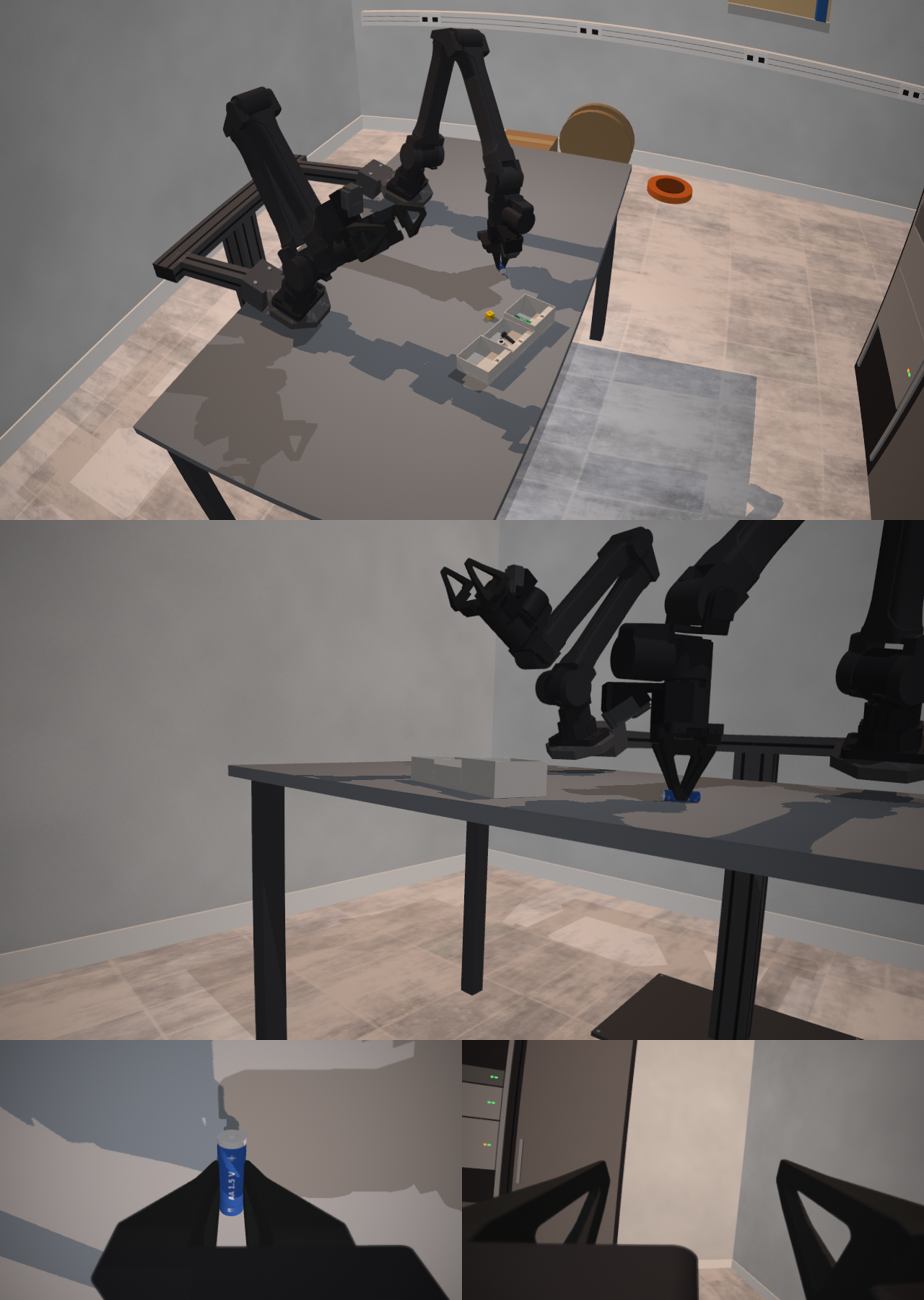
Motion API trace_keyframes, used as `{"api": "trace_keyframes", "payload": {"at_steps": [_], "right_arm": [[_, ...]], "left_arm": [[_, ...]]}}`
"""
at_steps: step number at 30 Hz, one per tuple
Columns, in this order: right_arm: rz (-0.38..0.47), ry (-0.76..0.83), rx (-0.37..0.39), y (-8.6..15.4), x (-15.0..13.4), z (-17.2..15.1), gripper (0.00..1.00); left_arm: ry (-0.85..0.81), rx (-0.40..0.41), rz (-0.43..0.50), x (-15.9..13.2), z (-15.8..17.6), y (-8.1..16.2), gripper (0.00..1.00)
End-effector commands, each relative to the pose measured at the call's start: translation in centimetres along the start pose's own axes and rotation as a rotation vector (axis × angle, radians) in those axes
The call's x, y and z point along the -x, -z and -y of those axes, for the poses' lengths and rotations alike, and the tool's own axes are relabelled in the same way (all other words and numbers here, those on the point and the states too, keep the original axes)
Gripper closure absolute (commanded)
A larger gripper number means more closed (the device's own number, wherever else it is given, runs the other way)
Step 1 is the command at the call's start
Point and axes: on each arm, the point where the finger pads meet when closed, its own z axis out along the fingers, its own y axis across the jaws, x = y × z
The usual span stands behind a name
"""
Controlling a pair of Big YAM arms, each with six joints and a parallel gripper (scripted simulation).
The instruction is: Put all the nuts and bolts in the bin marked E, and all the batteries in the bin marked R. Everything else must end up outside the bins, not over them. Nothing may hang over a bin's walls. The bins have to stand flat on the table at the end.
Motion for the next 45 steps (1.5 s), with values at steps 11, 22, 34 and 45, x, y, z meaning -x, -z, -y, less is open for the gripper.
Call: {"api": "trace_keyframes", "payload": {"at_steps": [11,22,34,45], "right_arm": [[0.02,0.003,-0.005,0.1,0.6,0.3,0.0],[0.02,0.003,-0.005,0.1,0.6,0.3,0.0],[0.02,0.003,-0.005,0.1,0.6,0.3,0.0],[0.02,0.003,-0.005,0.1,0.6,0.3,0.0]], "left_arm": [[-0.004,0.008,0.024,0.9,-0.6,0.5,0.91],[0.002,0.017,0.054,2.1,-0.8,5.0,0.91],[0.003,0.017,0.058,2.1,-0.8,8.2,0.91],[-0.003,0.008,0.027,1.1,-0.6,6.8,0.91]]}}
